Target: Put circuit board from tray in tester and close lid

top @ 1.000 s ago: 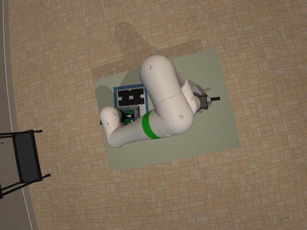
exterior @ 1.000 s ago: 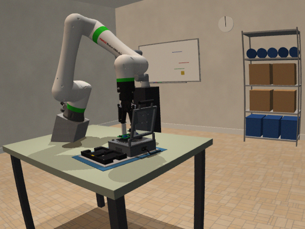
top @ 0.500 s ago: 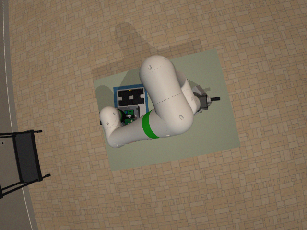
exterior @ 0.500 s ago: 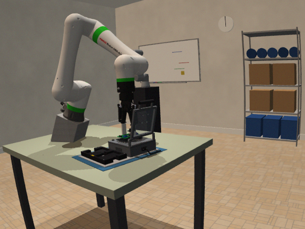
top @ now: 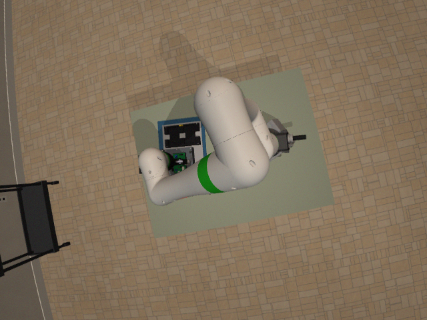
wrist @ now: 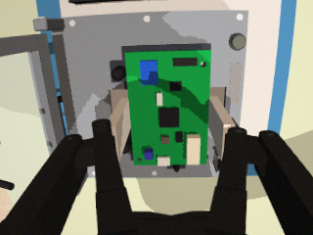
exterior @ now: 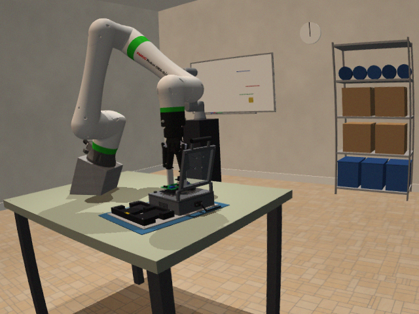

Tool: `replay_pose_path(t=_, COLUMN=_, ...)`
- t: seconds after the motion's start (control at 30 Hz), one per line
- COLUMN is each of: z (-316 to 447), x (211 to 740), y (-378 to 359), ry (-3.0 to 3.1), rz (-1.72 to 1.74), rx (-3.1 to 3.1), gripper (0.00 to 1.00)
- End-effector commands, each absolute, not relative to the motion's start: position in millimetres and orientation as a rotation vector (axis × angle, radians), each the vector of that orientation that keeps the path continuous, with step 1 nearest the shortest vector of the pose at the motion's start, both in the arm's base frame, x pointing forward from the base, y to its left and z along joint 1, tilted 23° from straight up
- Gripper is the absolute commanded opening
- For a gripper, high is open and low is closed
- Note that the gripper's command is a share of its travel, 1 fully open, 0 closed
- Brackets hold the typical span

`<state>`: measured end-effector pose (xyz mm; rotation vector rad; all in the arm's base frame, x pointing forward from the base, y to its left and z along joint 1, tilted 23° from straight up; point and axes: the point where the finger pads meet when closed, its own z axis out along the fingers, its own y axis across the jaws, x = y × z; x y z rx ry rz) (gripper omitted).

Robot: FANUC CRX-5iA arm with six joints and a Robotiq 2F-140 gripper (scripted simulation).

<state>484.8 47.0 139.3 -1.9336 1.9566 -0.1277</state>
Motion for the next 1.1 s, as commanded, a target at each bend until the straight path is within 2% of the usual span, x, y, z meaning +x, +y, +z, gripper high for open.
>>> replay_pose_path(t=0.0, z=139.5, x=484.9, y=47.0, ry=1.956, rz=-0.128, rx=-1.933, gripper=0.46)
replay_pose_path(t=1.07, z=136.3, x=486.1, y=47.7, ry=1.956, rz=-0.128, rx=-1.933, gripper=0.46)
